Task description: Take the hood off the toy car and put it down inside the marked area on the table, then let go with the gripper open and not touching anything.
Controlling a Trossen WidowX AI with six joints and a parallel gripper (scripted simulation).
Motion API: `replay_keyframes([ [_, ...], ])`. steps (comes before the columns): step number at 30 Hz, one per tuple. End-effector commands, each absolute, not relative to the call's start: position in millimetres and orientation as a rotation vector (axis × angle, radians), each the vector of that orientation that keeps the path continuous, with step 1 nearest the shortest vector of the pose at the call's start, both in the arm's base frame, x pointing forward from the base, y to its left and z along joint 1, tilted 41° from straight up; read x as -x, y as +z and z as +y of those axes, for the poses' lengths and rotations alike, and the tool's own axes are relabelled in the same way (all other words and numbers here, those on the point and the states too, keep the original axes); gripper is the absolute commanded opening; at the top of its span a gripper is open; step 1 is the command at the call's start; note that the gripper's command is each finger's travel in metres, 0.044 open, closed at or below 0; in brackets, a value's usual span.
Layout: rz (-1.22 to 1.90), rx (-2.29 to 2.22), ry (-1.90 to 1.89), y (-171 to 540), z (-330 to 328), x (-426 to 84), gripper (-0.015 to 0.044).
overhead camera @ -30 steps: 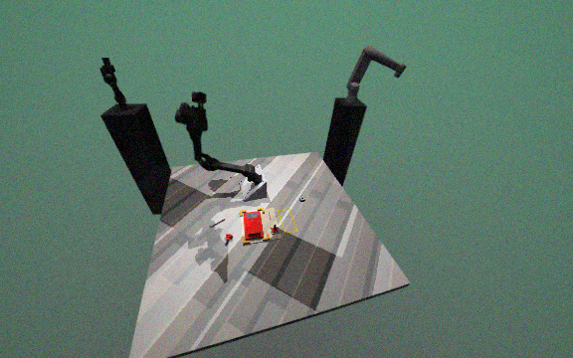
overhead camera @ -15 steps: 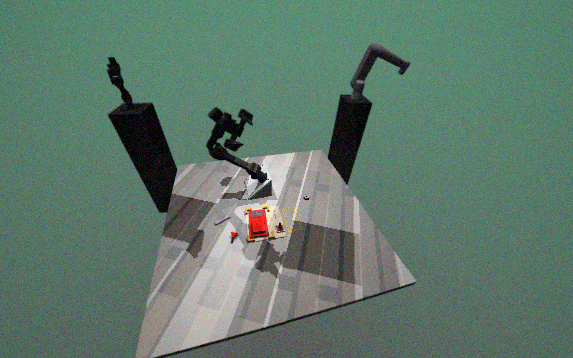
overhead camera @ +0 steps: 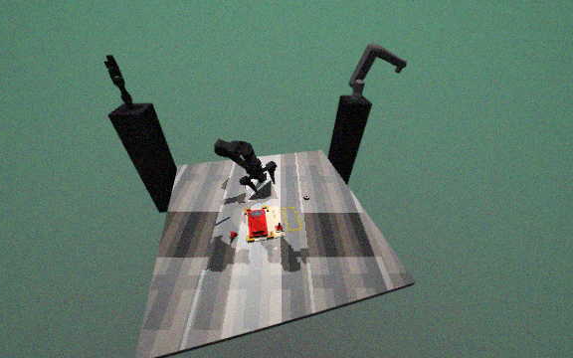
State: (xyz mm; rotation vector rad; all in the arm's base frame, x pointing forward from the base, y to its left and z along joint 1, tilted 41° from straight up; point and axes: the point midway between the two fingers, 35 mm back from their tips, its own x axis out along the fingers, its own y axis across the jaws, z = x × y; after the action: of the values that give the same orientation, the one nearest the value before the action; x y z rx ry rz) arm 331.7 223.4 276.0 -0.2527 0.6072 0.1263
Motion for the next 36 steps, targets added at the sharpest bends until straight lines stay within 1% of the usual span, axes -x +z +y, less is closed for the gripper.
replay_keyframes([
  [1,0.728,0.333,0.01,234,190,-346,0.044],
  [8,1.014,0.488,-0.224,155,108,-356,0.044],
  [14,1.283,0.598,-0.407,101,35,-341,0.044],
  [16,1.34,0.618,-0.441,92,21,-336,0.044],
  [36,1.347,0.62,-0.445,82,11,-340,0.044],
])
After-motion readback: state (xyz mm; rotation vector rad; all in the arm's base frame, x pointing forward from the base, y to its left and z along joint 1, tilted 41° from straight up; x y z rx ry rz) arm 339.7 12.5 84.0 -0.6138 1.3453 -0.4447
